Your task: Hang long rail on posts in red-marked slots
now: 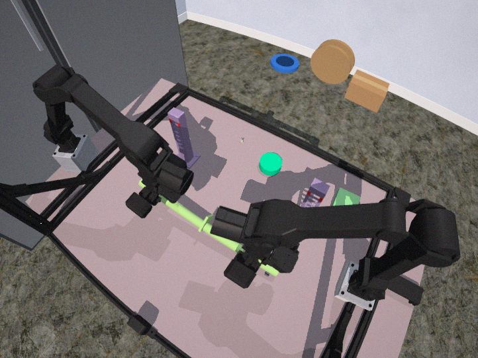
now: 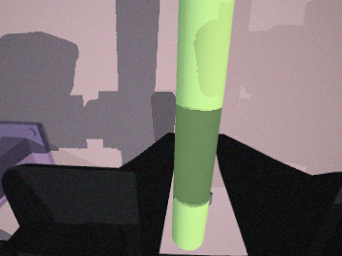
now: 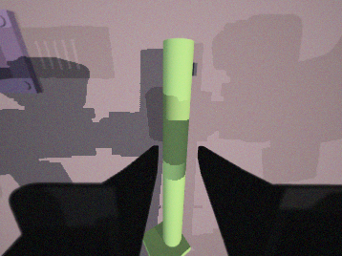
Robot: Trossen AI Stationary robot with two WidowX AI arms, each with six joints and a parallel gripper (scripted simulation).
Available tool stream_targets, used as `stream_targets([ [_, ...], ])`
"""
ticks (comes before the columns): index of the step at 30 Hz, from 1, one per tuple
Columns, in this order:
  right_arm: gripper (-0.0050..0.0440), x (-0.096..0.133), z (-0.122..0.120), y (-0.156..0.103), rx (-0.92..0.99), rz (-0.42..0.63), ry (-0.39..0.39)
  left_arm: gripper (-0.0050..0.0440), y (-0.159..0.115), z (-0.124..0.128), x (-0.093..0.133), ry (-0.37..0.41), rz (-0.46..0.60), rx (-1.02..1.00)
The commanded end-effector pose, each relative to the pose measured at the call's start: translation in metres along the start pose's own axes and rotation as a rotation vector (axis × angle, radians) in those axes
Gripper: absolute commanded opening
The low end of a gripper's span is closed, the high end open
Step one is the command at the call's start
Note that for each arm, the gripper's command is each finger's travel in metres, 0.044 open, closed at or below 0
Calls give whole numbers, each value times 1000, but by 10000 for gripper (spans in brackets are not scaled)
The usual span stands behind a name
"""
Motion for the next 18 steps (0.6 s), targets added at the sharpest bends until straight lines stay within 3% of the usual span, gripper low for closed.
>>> stream_targets([
  [1, 160, -6, 2, 3, 7, -8, -6, 0, 0, 2, 1, 2, 1, 2],
  [18, 160, -30, 2, 6, 7, -8, -6, 0, 0, 2, 1, 2, 1, 2],
])
Point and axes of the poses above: on each arm, the point midway between the two fingers, 35 mm back from their tips, its own x axis back along the fingers, its own z axis across the jaws, y = z × x, the point moved 10 cm from there along x, back along the fingers, and after that the axes turned 4 degrees about x, right-handed, at the moved point
